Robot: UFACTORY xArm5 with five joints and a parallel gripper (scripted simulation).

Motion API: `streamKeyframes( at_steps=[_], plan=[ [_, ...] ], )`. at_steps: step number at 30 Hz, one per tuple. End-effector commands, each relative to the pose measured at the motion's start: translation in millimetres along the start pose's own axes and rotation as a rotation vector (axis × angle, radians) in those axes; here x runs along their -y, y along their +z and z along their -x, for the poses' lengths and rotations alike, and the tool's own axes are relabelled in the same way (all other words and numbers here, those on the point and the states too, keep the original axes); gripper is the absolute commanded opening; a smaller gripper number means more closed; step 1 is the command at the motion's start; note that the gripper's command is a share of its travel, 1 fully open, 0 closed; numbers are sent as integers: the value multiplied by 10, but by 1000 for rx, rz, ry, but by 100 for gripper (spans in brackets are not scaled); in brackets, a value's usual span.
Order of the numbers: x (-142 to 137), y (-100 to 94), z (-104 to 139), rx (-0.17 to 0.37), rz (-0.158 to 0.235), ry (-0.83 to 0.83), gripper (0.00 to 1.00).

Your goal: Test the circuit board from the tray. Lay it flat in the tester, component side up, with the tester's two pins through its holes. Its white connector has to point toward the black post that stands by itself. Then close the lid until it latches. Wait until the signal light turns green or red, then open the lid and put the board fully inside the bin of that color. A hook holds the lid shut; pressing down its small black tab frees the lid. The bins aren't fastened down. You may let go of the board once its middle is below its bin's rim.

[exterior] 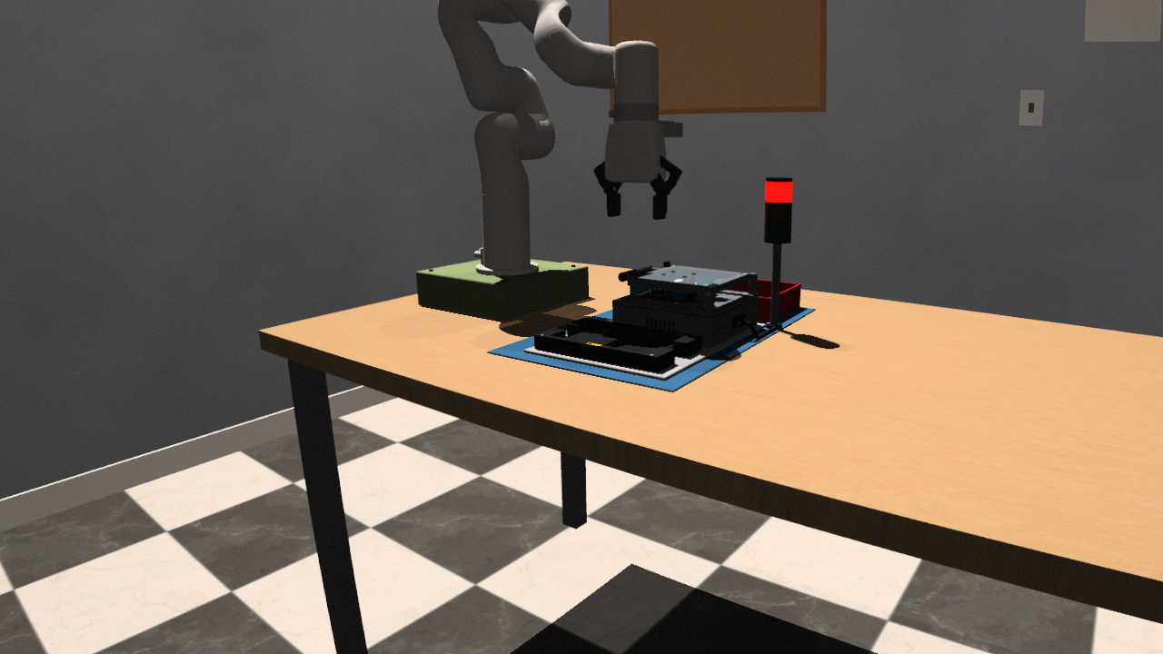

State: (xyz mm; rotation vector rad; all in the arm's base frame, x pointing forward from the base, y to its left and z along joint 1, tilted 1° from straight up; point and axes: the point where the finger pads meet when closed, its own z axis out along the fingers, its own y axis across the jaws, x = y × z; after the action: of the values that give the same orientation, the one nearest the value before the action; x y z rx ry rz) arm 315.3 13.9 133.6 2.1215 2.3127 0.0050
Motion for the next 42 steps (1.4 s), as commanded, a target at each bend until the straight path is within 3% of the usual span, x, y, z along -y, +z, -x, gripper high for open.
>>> streamKeyframes(
  at_steps=[1,3,4,42],
  plan=[
    [-11,-11,0,0,3,0,100],
    [-11,-11,0,0,3,0,100],
    [-11,-11,0,0,3,0,0],
    [-11,-11,0,0,3,0,0]
  ],
)
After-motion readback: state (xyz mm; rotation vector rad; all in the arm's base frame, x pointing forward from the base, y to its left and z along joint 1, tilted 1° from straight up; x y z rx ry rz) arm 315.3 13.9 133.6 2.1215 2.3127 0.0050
